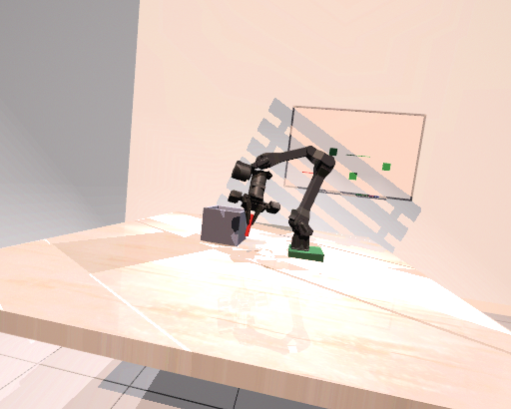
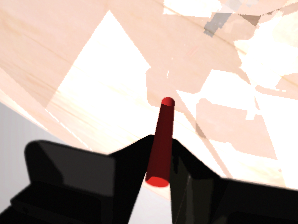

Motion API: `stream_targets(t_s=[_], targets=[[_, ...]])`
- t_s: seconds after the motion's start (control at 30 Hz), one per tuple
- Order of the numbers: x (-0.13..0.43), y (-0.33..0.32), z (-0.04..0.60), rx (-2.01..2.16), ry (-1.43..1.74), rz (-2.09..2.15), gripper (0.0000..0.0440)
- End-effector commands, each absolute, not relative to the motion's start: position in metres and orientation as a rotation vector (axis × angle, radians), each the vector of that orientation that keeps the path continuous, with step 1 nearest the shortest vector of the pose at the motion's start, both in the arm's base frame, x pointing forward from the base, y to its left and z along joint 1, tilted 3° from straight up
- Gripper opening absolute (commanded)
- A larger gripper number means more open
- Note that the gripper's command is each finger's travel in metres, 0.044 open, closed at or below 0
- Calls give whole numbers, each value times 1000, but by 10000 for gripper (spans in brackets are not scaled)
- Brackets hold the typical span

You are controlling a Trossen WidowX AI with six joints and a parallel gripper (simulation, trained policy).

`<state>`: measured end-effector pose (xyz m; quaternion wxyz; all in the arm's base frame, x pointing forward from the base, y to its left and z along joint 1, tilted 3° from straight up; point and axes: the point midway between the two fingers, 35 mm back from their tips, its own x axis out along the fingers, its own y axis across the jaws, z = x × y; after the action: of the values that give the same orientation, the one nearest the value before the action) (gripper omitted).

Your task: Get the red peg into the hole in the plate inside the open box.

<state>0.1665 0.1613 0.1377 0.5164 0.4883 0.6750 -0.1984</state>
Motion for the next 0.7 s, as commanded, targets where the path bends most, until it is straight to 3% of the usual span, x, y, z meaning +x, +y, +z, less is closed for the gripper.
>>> stream_targets(t_s=[0.0, 0.67], targets=[[171, 159, 153, 1175, 1590, -428, 0], [215, 95, 231, 1199, 1255, -431, 0]])
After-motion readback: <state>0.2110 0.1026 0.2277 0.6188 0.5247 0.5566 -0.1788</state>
